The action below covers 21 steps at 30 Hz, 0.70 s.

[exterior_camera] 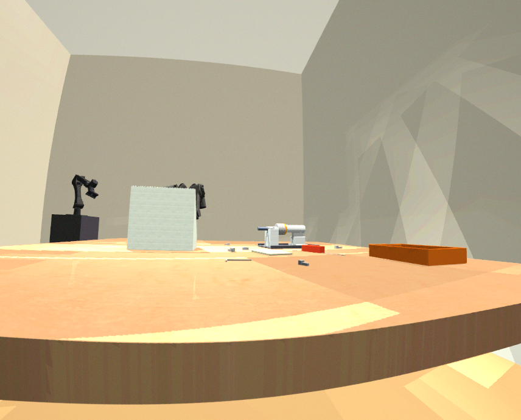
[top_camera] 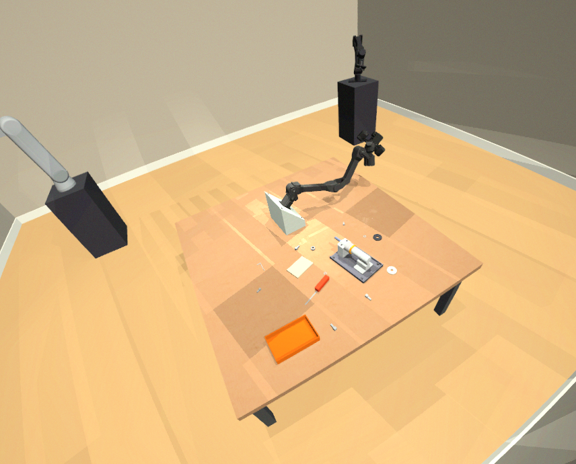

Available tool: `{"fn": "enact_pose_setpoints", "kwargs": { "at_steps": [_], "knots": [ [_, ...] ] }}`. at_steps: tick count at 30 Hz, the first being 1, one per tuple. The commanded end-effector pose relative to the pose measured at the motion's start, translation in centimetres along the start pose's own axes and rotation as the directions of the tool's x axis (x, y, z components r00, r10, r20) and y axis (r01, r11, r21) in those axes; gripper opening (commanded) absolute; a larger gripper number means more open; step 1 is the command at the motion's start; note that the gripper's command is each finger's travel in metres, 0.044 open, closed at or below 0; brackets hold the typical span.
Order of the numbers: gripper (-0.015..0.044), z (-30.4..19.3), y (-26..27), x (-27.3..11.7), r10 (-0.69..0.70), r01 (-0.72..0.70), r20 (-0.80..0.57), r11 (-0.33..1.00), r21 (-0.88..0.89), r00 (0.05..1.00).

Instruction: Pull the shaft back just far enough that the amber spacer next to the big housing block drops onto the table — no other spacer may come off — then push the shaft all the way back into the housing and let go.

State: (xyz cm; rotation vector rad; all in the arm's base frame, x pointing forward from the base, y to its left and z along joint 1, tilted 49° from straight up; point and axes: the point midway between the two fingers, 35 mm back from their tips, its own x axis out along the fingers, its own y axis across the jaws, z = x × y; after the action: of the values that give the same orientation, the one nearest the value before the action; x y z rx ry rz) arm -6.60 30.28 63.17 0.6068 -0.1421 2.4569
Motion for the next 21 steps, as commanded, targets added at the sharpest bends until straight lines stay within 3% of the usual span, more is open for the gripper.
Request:
{"fn": "enact_pose_setpoints", "kwargs": {
  "at_steps": [1, 5, 12, 21],
  "knots": [
    [0.0426, 0.1, 0.1, 0.0, 0.001, -0.001, 0.002, 1.0, 0.0, 1.0],
    [0.044, 1.6, 2.3, 0.1, 0.033, -0.033, 0.059, 0.999, -0.01, 0.998],
    [0.044, 7.1, 10.8, -1.0, 0.178, -0.173, 0.263, 0.984, -0.041, 0.948],
    [0.044, 14.1, 22.6, -7.2, 0.403, -0.423, 0.534, 0.901, -0.091, 0.743]
  ]
}}
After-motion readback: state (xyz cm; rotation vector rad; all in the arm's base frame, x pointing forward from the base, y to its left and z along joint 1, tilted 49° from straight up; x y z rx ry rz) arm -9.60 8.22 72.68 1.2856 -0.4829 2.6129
